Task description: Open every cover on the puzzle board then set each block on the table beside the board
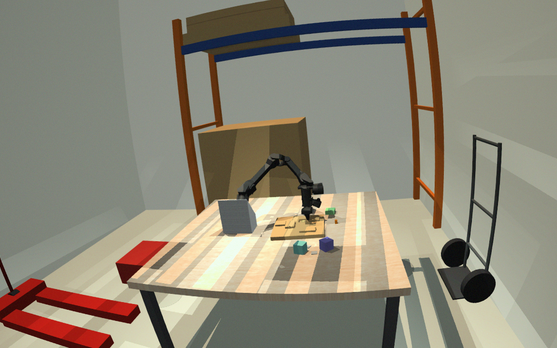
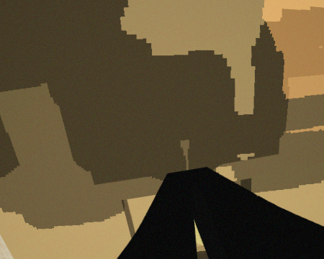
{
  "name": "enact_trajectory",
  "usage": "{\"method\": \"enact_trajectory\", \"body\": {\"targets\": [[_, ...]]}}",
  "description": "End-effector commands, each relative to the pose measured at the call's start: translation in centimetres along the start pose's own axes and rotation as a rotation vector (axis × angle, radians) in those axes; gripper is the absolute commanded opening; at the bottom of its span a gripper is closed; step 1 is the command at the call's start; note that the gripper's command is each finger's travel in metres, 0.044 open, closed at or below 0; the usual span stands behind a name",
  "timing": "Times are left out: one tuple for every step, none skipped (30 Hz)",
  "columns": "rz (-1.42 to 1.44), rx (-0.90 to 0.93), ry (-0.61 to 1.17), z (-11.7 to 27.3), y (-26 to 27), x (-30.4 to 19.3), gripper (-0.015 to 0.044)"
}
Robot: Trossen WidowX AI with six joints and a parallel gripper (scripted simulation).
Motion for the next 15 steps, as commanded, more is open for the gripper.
{"method": "enact_trajectory", "body": {"targets": [[0.007, 0.001, -0.006, 0.4, 0.0, 0.4, 0.0000], [0.007, 0.001, -0.006, 0.5, 0.0, 0.5, 0.0000], [0.007, 0.001, -0.006, 0.7, 0.0, 0.5, 0.0000], [0.007, 0.000, -0.006, 0.8, 0.0, 0.5, 0.0000], [0.007, 0.000, -0.006, 0.9, 0.0, 0.5, 0.0000], [0.007, 0.000, -0.006, 1.0, 0.0, 0.6, 0.0000], [0.007, 0.000, -0.006, 1.2, 0.0, 0.6, 0.0000], [0.007, 0.000, -0.006, 1.3, 0.0, 0.6, 0.0000], [0.007, 0.000, -0.006, 1.4, 0.0, 0.6, 0.0000], [0.007, -0.001, -0.006, 1.5, 0.0, 0.6, 0.0000], [0.007, -0.001, -0.006, 1.7, 0.0, 0.7, 0.0000], [0.007, -0.001, -0.006, 1.8, 0.0, 0.7, 0.0000], [0.007, -0.001, -0.006, 1.9, 0.0, 0.7, 0.0000], [0.007, -0.001, -0.006, 2.1, 0.0, 0.7, 0.0000], [0.007, -0.001, -0.006, 2.2, 0.0, 0.7, 0.0000]]}}
Point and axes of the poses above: the point midway between the two fingers, 35 mm back from their tips, its own z axis back along the fingers, its own y axis across the jaws, x = y × z, the point moved 1 cm from there along z, back along the fingers, and after that the axes turned 2 degrees about -z, right-handed, at the moved point
